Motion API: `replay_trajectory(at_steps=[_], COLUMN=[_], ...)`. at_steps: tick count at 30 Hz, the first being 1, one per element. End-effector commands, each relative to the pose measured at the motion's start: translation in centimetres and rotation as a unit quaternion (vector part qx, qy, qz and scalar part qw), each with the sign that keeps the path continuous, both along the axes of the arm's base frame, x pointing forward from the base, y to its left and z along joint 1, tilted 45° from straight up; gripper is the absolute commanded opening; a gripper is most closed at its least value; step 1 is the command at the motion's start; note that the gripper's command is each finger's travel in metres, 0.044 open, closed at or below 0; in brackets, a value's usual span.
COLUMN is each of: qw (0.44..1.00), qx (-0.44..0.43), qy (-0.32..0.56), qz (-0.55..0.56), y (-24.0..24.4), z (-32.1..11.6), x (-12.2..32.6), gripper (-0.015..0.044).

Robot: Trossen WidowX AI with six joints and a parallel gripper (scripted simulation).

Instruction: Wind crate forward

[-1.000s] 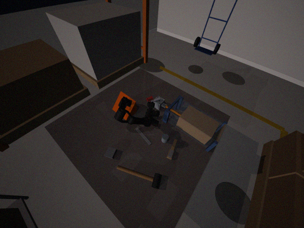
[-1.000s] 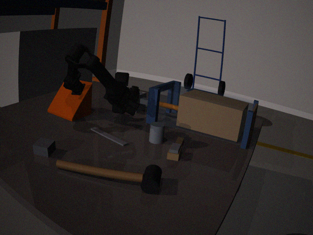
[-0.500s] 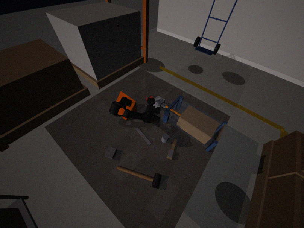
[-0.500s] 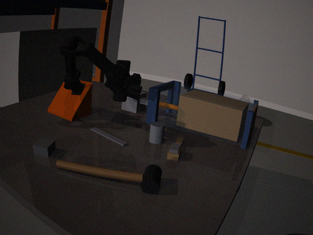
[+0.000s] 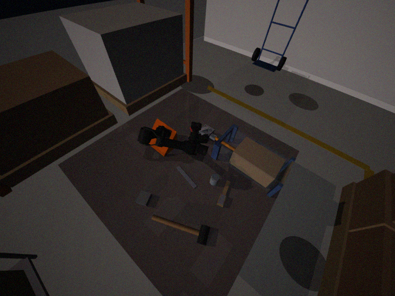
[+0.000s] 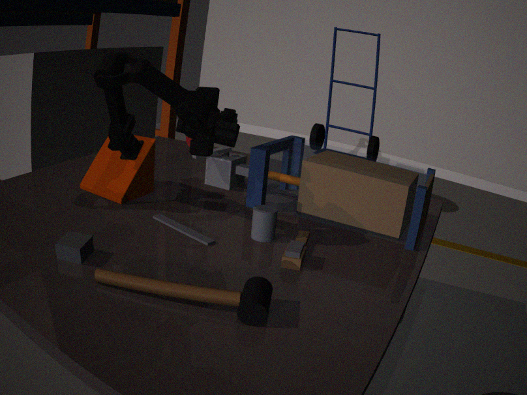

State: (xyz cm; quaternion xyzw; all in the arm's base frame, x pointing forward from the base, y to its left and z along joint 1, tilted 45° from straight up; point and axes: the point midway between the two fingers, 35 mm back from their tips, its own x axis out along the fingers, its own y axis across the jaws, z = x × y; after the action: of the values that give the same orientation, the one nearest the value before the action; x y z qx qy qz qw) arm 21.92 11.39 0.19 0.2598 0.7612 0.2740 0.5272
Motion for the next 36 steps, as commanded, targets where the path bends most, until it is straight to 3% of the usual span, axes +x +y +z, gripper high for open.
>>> replay_trajectory(at_steps=[1, 10, 16, 18, 23, 31, 36], qw=[1.000, 1.000, 0.981, 0.960, 0.876, 0.682, 0.677], qx=[0.000, 0.000, -0.132, -0.192, -0.338, -0.512, -0.515], qy=[0.000, 0.000, 0.036, 0.040, 0.016, -0.098, -0.102], qz=[0.001, 0.001, 0.140, 0.201, 0.345, 0.513, 0.516], y=[0.0, 0.0, 2.0, 2.8, 5.0, 10.0, 10.2], z=[0.0, 0.0, -2.2, -2.9, -4.2, -4.6, -4.6], x=[0.0, 0.0, -0.9, -1.3, -1.8, -2.2, -2.2], gripper=[0.0240, 0.0240, 0.0398, 0.0440, 0.0440, 0.0440, 0.0440])
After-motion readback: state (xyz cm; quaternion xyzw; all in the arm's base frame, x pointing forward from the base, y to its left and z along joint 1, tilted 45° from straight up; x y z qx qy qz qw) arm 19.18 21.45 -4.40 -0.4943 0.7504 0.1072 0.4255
